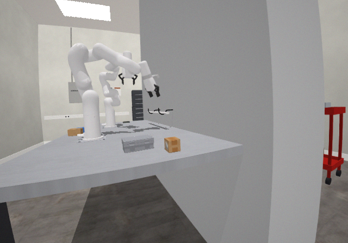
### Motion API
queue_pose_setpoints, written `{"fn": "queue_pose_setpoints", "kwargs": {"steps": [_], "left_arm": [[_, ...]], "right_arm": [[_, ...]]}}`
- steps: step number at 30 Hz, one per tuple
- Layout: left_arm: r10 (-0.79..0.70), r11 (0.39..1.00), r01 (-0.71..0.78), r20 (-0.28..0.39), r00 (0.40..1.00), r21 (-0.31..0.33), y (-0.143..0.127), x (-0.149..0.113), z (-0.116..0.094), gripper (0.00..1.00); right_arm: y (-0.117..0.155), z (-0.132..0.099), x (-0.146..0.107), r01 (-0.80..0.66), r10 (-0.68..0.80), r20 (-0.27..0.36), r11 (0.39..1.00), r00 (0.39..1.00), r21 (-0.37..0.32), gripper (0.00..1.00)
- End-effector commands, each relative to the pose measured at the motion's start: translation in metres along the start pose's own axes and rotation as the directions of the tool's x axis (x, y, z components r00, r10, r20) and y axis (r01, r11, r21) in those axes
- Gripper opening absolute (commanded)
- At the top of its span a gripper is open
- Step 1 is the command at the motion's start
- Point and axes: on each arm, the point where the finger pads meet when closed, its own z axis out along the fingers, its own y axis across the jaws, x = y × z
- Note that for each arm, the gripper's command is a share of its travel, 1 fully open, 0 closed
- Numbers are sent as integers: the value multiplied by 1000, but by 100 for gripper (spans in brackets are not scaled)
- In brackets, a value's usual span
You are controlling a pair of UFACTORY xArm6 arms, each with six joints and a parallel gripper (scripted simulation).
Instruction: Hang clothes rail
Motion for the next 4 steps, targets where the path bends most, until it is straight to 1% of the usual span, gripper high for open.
{"fn": "queue_pose_setpoints", "kwargs": {"steps": [1,4], "left_arm": [[-6,1000,6,-8,1000,4,-1,2,-1,100],[-6,1000,6,-8,1000,4,-1,2,-1,100]], "right_arm": [[1,-1,2,-6,6,-8,1000,1000,-2,100],[1,-1,2,-6,6,-8,1000,1000,-2,100]]}}
